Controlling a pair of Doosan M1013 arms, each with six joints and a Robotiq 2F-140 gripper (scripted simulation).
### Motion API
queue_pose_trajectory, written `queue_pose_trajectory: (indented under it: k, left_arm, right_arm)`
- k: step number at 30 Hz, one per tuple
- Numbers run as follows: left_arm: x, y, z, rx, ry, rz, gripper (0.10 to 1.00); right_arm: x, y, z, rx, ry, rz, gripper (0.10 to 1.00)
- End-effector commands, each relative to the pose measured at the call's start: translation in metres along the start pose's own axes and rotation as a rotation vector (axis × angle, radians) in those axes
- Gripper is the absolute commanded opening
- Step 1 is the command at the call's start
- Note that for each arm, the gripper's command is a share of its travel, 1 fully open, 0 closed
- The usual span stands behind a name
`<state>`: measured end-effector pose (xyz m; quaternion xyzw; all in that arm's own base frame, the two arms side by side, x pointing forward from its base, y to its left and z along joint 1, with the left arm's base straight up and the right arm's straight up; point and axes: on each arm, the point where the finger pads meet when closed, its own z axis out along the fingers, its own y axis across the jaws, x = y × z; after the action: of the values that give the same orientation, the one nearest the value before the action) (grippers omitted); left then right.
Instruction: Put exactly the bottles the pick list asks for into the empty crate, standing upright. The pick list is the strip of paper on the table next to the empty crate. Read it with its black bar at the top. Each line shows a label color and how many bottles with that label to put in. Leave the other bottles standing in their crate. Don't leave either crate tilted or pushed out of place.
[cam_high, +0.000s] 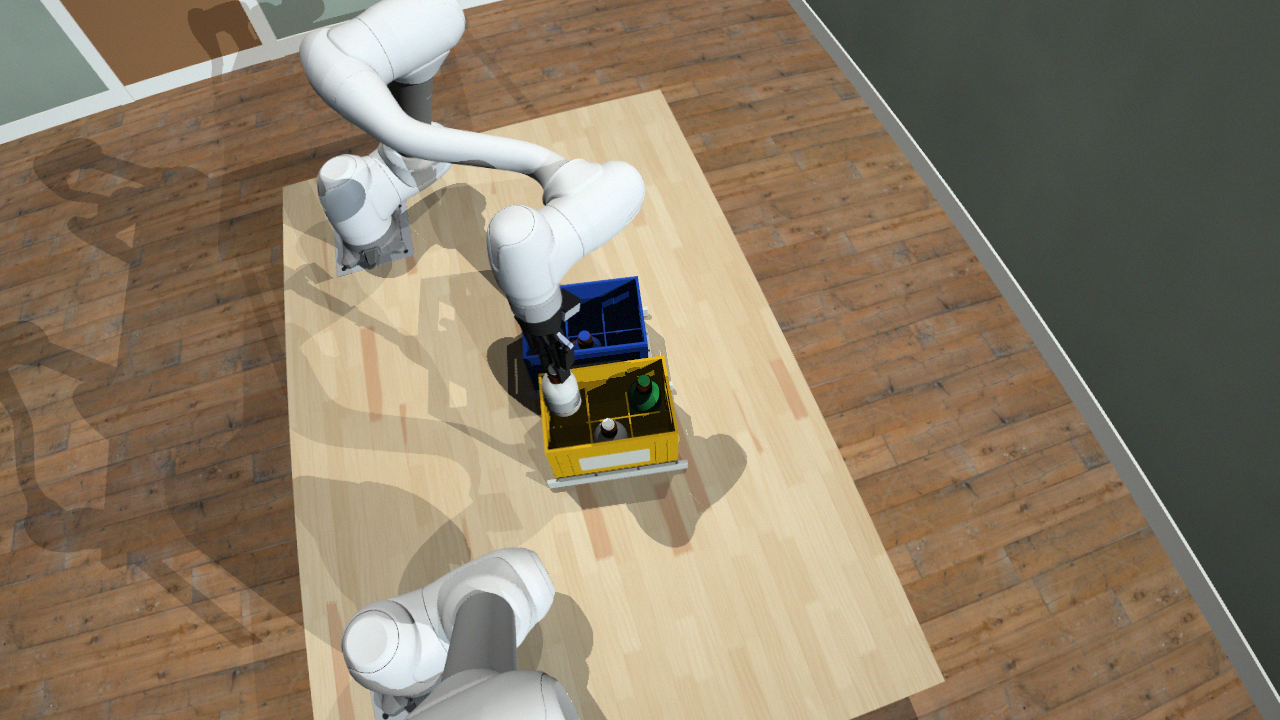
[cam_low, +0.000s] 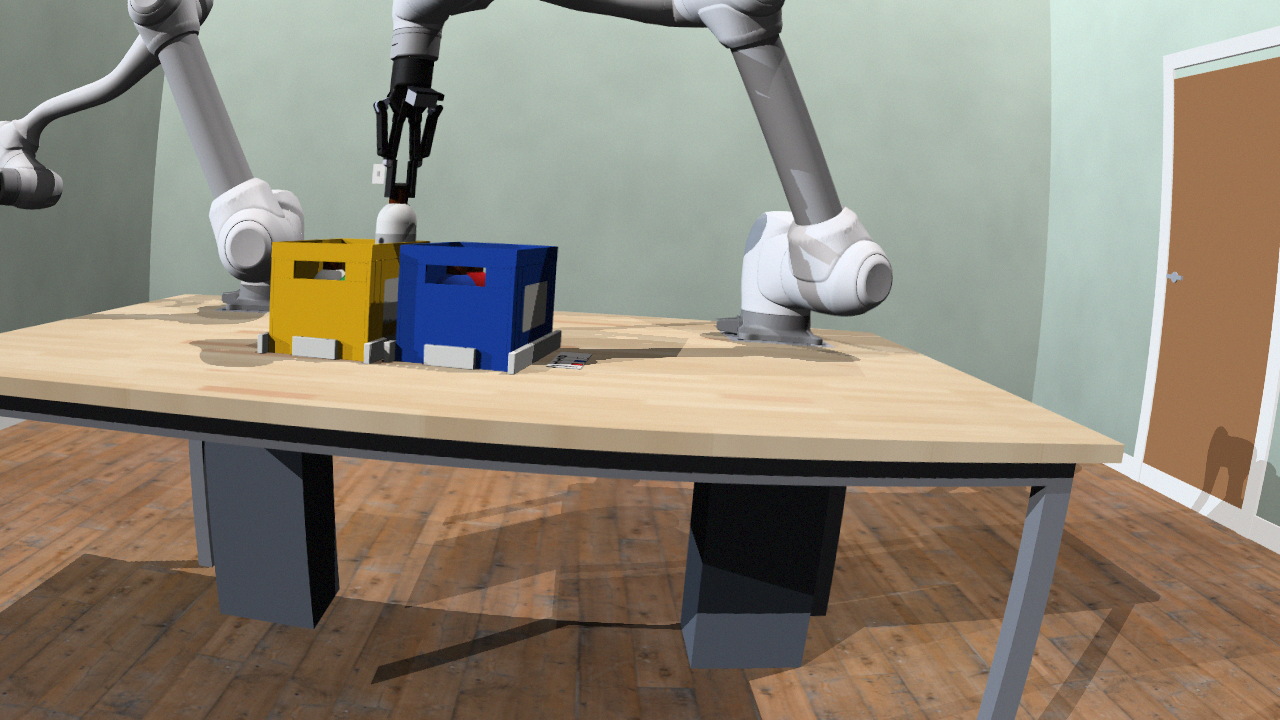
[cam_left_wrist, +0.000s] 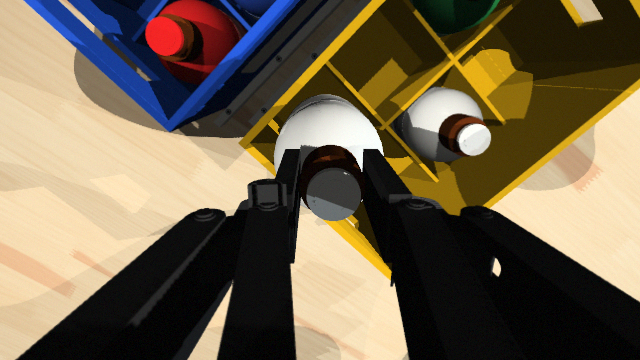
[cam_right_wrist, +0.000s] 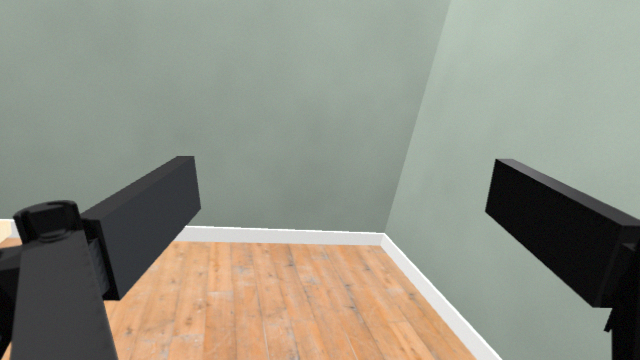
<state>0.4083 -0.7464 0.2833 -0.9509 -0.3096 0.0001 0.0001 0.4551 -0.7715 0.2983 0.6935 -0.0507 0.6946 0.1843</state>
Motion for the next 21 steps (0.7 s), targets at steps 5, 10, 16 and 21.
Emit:
queue_pose_trajectory:
  k: [5,10,16,21]
  left_arm:
    - [0.000,0.000,-0.014,-0.002,0.000,0.000,0.099]
    - [0.000,0.000,-0.022,-0.002,0.000,0.000,0.099]
    - [0.000,0.000,-0.029,-0.002,0.000,0.000,0.099]
    - [0.000,0.000,-0.037,-0.002,0.000,0.000,0.099]
  right_arm:
    - [0.001,0.000,0.000,0.000,0.001,-0.002,1.000]
    - [0.001,0.000,0.000,0.000,0.001,-0.002,1.000]
    - [0.001,0.000,0.000,0.000,0.001,-0.002,1.000]
    - [0.001,0.000,0.000,0.000,0.001,-0.002,1.000]
